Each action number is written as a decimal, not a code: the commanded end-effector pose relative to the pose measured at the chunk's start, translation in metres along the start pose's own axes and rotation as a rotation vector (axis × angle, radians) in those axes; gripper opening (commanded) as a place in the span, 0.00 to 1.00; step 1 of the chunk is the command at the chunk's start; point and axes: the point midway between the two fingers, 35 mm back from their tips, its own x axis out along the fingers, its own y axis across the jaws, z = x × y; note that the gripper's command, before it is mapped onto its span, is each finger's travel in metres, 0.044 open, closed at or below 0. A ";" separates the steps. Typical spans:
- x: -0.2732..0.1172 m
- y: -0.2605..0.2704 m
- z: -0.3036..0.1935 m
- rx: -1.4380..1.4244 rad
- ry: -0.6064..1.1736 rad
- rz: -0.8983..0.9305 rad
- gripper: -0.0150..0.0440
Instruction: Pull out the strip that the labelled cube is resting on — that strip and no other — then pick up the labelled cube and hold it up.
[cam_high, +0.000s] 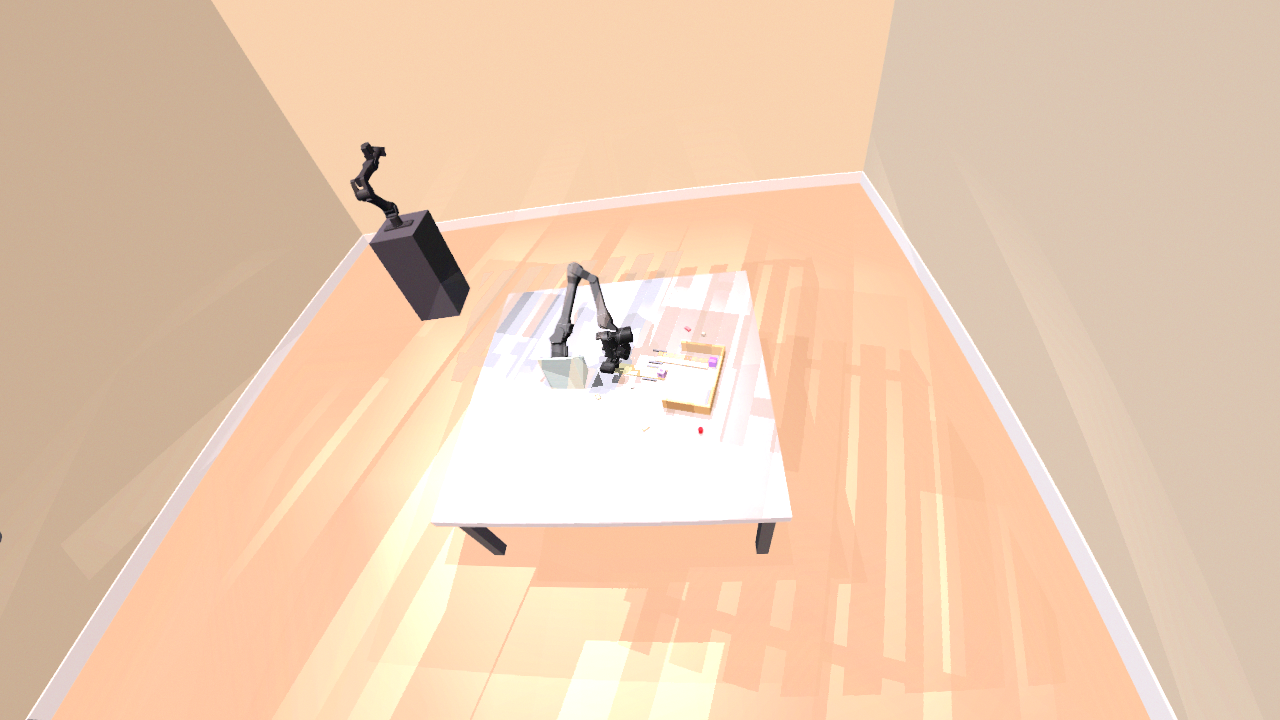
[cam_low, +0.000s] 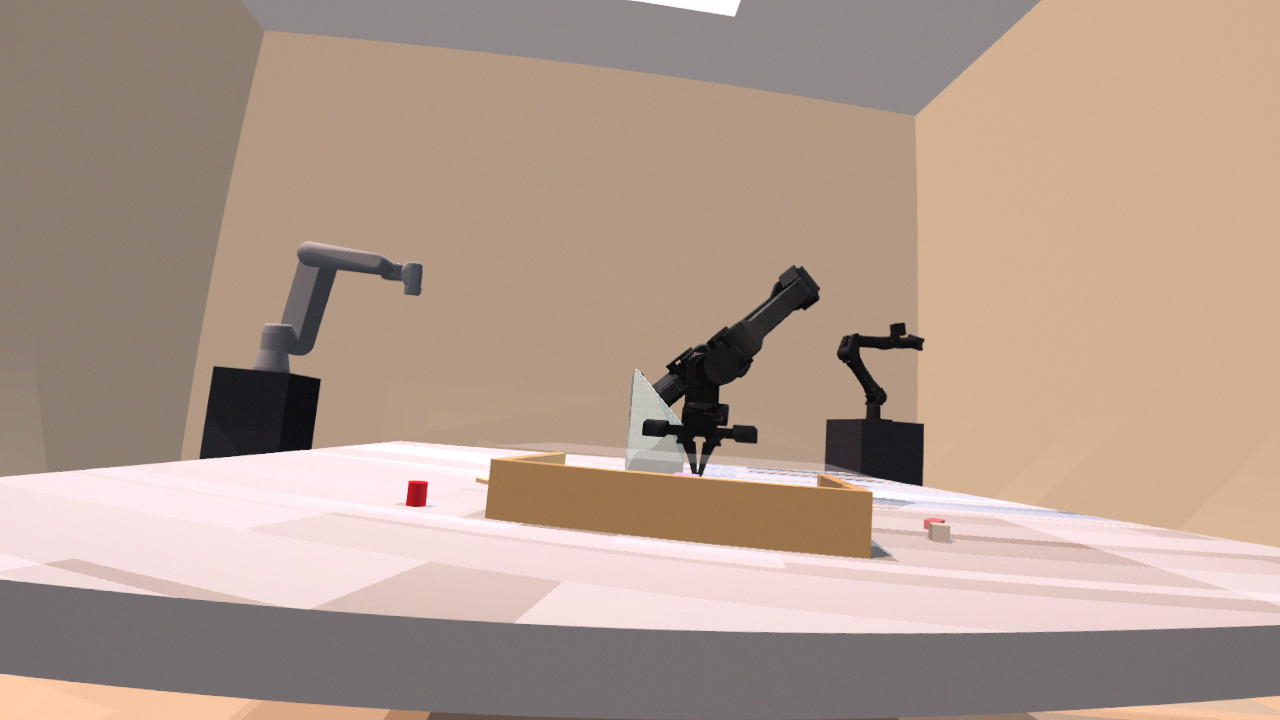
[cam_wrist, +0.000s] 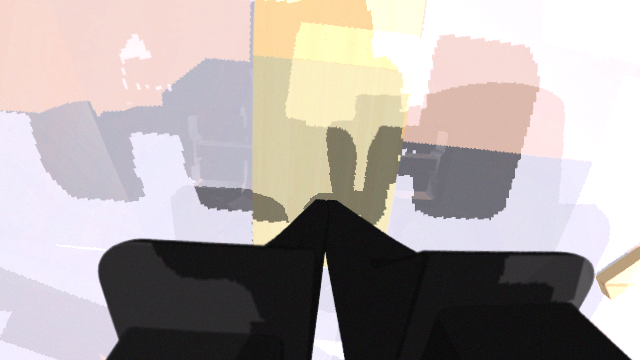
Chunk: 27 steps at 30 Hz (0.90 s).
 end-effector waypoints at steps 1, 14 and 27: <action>0.003 -0.001 -0.008 0.013 0.023 -0.004 0.25; 0.003 -0.001 -0.008 0.013 0.023 -0.004 0.25; -0.042 0.000 0.002 0.012 0.021 -0.006 0.25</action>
